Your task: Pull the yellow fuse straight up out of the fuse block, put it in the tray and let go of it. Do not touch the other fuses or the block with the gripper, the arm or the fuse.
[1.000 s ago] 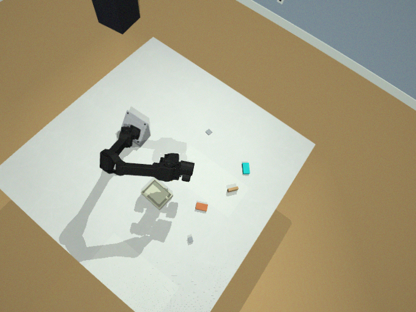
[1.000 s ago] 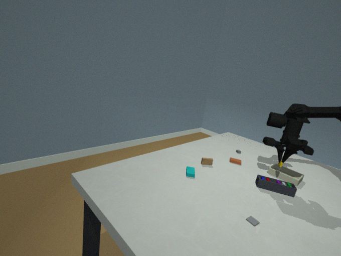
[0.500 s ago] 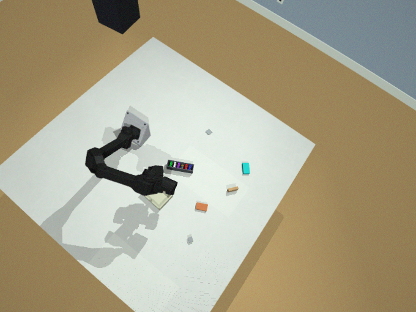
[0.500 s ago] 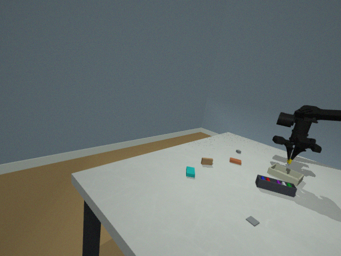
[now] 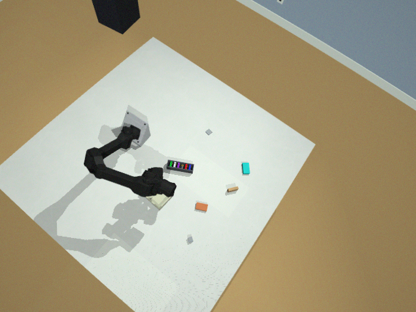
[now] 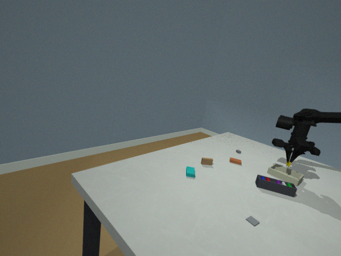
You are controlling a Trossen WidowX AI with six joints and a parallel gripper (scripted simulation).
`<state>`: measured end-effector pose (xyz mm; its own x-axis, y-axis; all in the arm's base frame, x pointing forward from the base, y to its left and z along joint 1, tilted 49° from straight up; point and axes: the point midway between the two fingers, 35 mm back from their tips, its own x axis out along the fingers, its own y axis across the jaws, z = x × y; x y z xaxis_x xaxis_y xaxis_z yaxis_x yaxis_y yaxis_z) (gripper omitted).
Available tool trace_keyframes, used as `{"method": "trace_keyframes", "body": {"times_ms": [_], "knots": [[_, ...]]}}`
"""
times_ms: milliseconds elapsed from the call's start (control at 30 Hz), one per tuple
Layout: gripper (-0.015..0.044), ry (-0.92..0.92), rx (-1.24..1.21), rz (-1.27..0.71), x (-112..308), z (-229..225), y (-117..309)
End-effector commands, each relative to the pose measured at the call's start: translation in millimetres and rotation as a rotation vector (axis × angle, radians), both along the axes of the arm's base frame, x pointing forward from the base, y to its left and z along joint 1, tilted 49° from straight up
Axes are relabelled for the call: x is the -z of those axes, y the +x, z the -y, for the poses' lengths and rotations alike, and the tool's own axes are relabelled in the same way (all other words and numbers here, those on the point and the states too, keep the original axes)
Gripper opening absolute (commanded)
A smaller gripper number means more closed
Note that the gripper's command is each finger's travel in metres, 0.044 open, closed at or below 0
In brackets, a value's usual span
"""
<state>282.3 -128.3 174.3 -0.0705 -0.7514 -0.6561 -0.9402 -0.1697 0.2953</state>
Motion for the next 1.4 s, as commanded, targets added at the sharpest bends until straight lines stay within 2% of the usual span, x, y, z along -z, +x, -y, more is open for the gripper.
{"method": "trace_keyframes", "body": {"times_ms": [0, 433, 867, 1000, 1367], "knots": [[0.0, -0.004, -0.004, -0.008, 5, 6, -1], [0.0, -0.006, -0.004, -0.008, 15, 18, -3], [0.033, -0.002, 0.001, -0.001, 12, 15, -2], [0.033, -0.004, -0.004, -0.008, -9, -10, 0], [0.033, -0.005, -0.007, -0.017, -8, -10, -1]]}}
